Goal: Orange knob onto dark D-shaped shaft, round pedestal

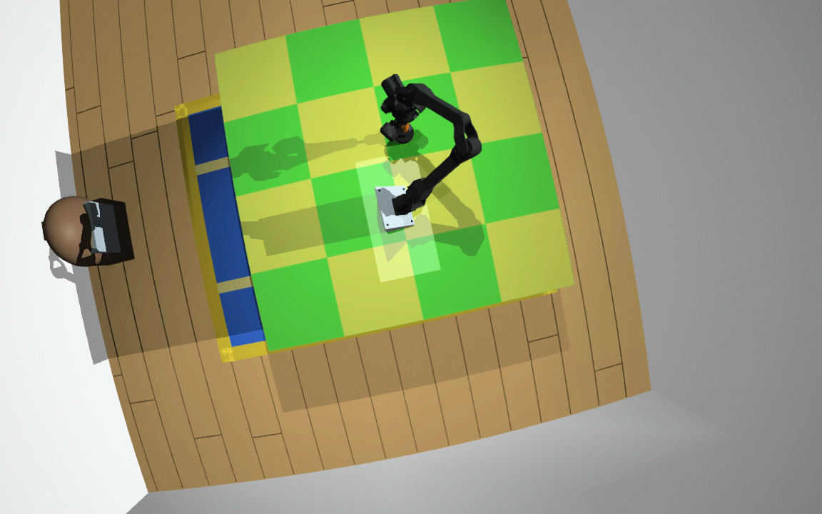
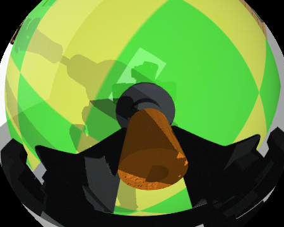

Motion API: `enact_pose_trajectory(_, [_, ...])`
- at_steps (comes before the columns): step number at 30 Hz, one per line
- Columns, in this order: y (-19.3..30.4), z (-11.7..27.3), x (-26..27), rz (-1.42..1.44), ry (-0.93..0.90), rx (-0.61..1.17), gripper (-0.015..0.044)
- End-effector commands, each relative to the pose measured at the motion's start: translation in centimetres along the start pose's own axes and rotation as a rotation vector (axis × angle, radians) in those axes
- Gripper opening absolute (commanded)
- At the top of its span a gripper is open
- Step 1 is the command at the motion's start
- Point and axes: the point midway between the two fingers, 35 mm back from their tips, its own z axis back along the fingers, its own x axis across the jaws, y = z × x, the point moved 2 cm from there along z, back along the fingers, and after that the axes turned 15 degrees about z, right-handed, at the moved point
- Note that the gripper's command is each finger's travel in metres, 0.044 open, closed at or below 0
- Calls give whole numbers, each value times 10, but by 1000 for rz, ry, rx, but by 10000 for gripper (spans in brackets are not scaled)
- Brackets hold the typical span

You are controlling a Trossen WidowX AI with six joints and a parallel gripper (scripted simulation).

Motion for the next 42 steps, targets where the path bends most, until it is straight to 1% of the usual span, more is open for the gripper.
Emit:
enact_pose_trajectory(1, [1,-2,2,-492,1,1,0])
enact_pose_trajectory(7, [2,-4,2,-898,1,0,0])
enact_pose_trajectory(9, [2,-4,2,-944,1,0,0])
enact_pose_trajectory(25, [1,1,0,-944,1,0,0])
enact_pose_trajectory(42, [-1,-3,-5,-944,2,0,0])
